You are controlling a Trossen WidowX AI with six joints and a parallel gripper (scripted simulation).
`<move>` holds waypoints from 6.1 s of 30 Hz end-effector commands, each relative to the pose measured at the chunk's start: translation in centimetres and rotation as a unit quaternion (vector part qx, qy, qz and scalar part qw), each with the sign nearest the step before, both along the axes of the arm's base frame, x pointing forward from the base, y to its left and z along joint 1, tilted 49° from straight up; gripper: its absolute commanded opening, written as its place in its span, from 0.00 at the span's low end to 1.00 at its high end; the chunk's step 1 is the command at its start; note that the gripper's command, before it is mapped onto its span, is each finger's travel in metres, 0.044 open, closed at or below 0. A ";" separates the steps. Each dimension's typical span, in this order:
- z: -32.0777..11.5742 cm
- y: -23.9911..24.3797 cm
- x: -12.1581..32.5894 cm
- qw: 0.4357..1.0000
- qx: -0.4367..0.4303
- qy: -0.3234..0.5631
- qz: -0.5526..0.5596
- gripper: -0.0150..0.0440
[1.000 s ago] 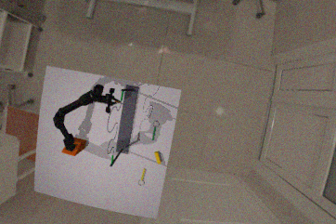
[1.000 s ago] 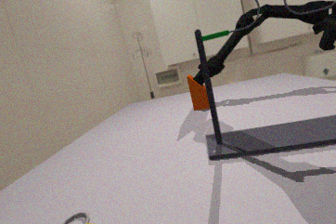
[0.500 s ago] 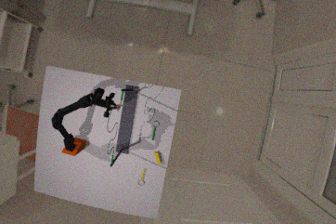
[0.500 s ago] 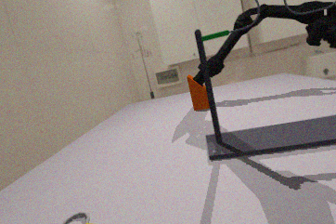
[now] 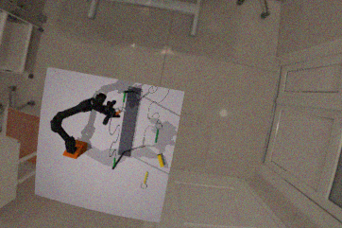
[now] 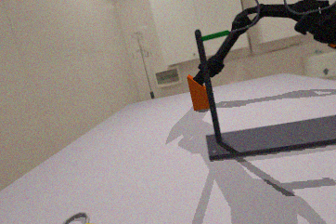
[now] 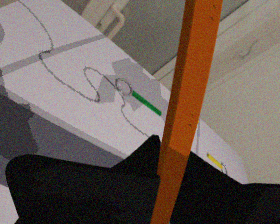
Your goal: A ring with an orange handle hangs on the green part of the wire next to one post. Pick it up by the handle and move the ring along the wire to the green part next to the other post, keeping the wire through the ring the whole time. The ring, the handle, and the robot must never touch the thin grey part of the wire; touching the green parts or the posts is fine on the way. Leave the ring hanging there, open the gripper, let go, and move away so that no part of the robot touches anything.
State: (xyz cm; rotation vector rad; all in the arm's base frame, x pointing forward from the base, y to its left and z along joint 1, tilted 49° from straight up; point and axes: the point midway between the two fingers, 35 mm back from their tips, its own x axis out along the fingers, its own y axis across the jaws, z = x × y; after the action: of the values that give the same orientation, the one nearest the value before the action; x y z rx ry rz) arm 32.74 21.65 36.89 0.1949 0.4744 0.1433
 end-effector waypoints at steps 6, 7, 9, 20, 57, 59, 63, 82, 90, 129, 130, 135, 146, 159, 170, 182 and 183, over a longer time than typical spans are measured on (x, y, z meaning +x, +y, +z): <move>-0.6 -3.3 0.3 0.994 -0.110 -0.009 -0.009 0.00; -0.6 -3.6 0.4 0.992 -0.122 -0.010 -0.009 0.00; -0.6 -4.4 0.4 0.989 -0.147 -0.013 -0.010 0.00; 0.2 -8.3 0.8 0.959 -0.282 -0.026 -0.017 0.00; 7.9 -16.7 1.2 0.778 -0.625 -0.057 -0.030 0.00; 8.3 -16.8 1.2 0.770 -0.634 -0.058 -0.030 0.00; 9.0 -17.1 1.2 0.755 -0.653 -0.059 -0.031 0.00; 12.1 -17.8 1.1 0.708 -0.703 -0.062 -0.032 0.00; 12.4 -17.8 1.1 0.719 -0.692 -0.060 -0.032 0.00; 11.5 -17.3 1.1 0.856 -0.515 -0.041 -0.020 0.00; 11.5 -17.3 1.1 0.859 -0.510 -0.041 -0.020 0.00; 11.3 -17.1 1.1 0.875 -0.483 -0.038 -0.017 0.00; 11.0 -16.8 1.1 0.906 -0.421 -0.032 -0.012 0.00; 10.7 -16.3 1.1 0.940 -0.341 -0.024 -0.005 0.00; 10.5 -15.9 1.1 0.961 -0.276 -0.018 0.001 0.00; 10.3 -15.5 1.1 0.979 -0.202 -0.012 0.007 0.00; 10.3 -15.4 1.1 0.980 -0.196 -0.011 0.008 0.00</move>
State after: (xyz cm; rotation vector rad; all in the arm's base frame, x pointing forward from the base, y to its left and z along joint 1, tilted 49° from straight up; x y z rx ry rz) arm 33.88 6.18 47.07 -0.2334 0.4747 0.0548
